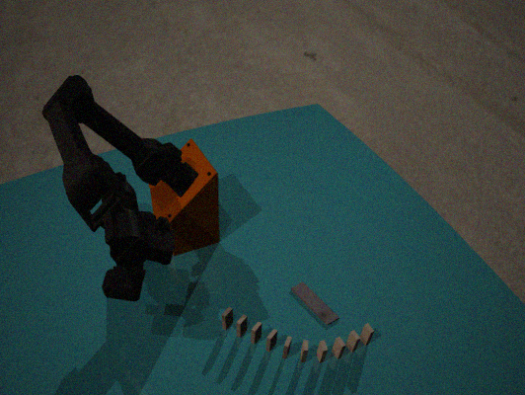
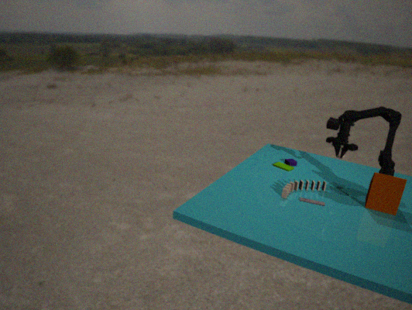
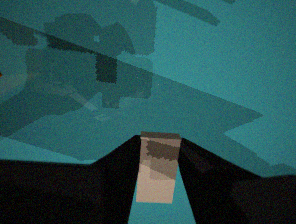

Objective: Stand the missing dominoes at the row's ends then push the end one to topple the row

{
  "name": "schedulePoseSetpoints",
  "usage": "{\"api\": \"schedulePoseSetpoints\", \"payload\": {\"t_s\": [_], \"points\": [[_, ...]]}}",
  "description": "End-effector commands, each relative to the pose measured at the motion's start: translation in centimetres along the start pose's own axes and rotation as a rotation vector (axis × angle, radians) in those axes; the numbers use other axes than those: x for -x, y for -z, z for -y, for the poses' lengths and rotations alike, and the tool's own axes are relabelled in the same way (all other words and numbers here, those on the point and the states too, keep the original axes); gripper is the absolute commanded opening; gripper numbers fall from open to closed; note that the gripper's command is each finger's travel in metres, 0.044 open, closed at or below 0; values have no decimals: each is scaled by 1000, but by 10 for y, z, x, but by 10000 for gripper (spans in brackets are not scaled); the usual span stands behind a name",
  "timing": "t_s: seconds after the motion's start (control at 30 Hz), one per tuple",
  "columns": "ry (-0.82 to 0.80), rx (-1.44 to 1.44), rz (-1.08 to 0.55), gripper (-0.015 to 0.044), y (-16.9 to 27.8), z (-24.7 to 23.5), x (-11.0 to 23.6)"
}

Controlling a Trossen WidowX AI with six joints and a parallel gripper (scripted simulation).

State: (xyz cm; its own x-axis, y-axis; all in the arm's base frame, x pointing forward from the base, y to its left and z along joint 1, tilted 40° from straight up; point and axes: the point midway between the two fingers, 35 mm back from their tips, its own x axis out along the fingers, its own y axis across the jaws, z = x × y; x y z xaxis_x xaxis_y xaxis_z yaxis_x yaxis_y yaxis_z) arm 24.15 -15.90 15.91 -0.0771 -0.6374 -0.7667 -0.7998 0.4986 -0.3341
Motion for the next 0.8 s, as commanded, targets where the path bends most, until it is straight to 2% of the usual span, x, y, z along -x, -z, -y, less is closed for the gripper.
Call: {"api": "schedulePoseSetpoints", "payload": {"t_s": [0.0, 0.17, 0.5, 0.77], "points": [[-2, -454, 2, 107, 41, -18, 1], [8, -1022, -6, 107, 82, -46, 2], [5, -1042, -4, 107, 83, -48, 2], [-130, -986, 102, 107, 71, -59, -17]]}}
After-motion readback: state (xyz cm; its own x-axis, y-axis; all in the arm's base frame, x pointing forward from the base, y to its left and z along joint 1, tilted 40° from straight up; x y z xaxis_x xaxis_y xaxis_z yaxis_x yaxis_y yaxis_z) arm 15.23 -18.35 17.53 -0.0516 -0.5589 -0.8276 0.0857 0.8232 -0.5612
